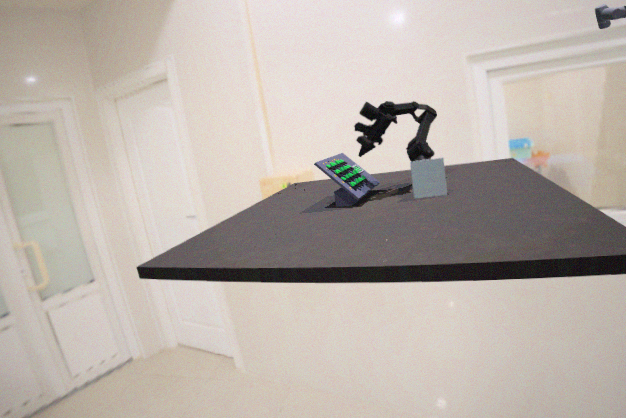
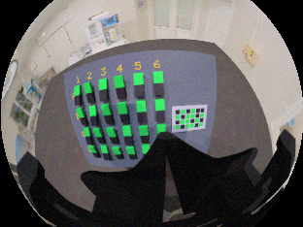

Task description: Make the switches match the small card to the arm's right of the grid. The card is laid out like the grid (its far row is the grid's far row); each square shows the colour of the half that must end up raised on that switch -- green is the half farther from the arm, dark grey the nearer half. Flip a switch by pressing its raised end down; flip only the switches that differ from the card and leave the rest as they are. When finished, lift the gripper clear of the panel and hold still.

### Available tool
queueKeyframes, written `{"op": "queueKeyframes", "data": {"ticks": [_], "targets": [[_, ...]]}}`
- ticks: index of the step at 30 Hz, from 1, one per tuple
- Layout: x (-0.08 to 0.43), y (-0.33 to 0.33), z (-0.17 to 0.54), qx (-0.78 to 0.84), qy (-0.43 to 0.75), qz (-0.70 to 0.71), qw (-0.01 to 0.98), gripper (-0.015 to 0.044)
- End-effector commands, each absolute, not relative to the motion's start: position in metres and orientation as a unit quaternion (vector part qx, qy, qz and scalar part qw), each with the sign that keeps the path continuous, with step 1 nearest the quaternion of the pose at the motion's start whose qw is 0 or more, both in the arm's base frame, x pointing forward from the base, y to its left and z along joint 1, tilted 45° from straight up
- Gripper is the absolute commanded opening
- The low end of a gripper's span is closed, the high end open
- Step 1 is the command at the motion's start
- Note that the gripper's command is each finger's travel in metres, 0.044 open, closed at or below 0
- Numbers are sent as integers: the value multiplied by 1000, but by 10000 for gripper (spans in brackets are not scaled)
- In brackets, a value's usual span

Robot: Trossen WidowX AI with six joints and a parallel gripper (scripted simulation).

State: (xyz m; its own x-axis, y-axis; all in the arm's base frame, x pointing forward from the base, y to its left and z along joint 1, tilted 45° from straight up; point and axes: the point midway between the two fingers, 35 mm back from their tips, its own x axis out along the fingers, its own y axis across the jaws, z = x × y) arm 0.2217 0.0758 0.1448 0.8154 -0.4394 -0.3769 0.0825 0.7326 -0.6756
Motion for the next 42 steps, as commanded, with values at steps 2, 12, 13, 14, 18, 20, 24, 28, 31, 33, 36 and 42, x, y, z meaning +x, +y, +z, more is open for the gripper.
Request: {"op": "queueKeyframes", "data": {"ticks": [2,12,13,14,18,20,24,28,31,33,36,42], "targets": [[231,66,136,-334,268,-144,892,0],[247,55,131,-339,255,-143,894,0],[249,55,130,-339,255,-143,894,0],[251,53,129,-339,254,-143,894,0],[255,51,128,-340,253,-143,894,0],[256,50,127,-340,254,-143,894,0],[260,48,125,-339,254,-143,894,0],[265,46,123,-339,254,-143,894,0],[267,45,122,-339,254,-143,894,0],[267,45,122,-339,254,-143,894,0],[267,45,122,-339,254,-143,894,0],[267,45,122,-339,254,-143,894,0]]}}
